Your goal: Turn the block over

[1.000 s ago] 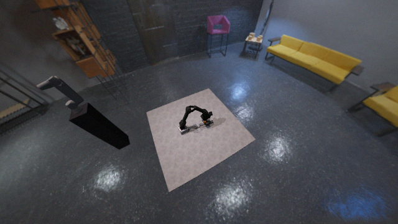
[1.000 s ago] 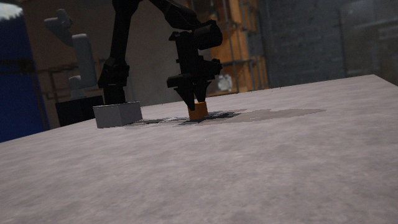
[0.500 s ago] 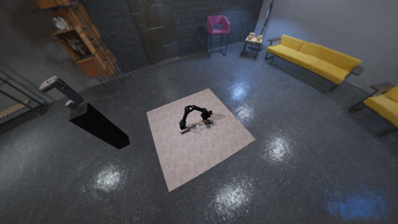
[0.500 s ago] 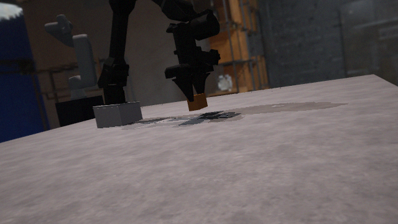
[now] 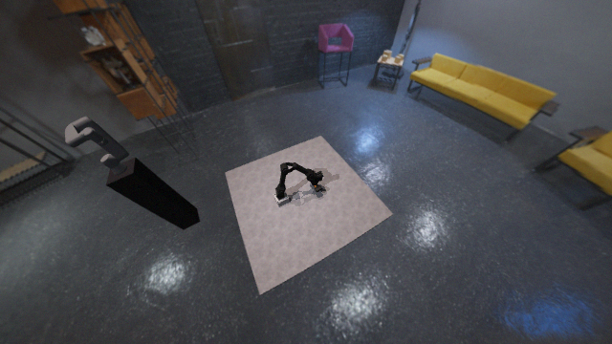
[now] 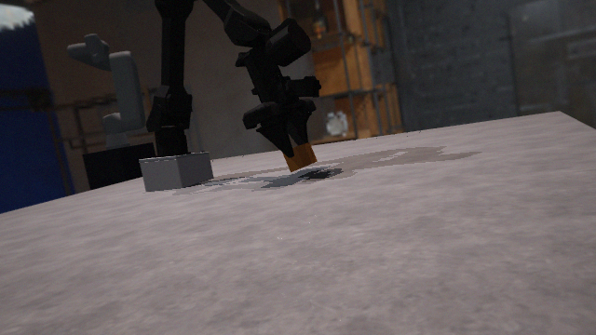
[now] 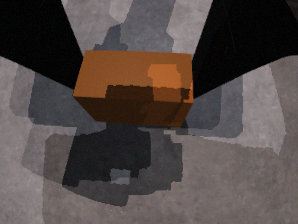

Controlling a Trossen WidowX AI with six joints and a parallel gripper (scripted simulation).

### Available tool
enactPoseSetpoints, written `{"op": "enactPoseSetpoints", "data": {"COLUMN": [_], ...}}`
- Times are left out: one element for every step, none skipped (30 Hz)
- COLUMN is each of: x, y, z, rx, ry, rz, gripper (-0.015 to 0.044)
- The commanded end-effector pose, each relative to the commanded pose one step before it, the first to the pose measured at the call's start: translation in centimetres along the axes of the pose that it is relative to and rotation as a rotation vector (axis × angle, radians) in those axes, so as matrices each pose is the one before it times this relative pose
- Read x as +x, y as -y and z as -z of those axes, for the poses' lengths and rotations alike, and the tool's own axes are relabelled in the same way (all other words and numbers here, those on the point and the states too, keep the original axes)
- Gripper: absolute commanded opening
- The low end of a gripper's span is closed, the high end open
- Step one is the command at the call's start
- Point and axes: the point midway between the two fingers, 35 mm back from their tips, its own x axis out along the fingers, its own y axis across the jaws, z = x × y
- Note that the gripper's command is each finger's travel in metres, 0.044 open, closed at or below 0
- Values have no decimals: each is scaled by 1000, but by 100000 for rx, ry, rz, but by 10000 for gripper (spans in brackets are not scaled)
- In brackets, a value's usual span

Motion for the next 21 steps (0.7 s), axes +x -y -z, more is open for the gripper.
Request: {"op": "enactPoseSetpoints", "data": {"x": [-114, 11, 5, -1, -7, -13, -19, -26, -32, -39, -45, -52, -58, -65, -58, -37, -13, 0, 0, 0, 53], "y": [-21, -1, -2, -4, -5, -6, -8, -9, -10, -12, -13, -15, -16, -18, -16, -10, -3, 0, 0, 0, 9], "z": [13, 34, 36, 39, 41, 43, 45, 46, 48, 49, 51, 52, 53, 54, 45, 27, 9, 0, 0, 0, -2], "rx": [261, -39, -45, -50, -56, -62, -68, -74, -80, -86, -92, -98, -104, -110, -95, -59, -20, 0, 0, 0, 12], "ry": [6951, 1567, 1566, 1565, 1564, 1563, 1562, 1560, 1559, 1558, 1557, 1556, 1554, 1553, 1278, 766, 255, 0, 0, 0, 216], "rz": [-273, -13, -11, -10, -9, -8, -7, -5, -4, -3, -2, -1, 0, 1, 2, 1, 0, 0, 0, 0, 9], "gripper": [0, 0, 0, 0, 0, 0, 0, 0, 0, 0, 0, 0, 0, 0, 0, 0, 0, 0, 0, 0, 0]}}
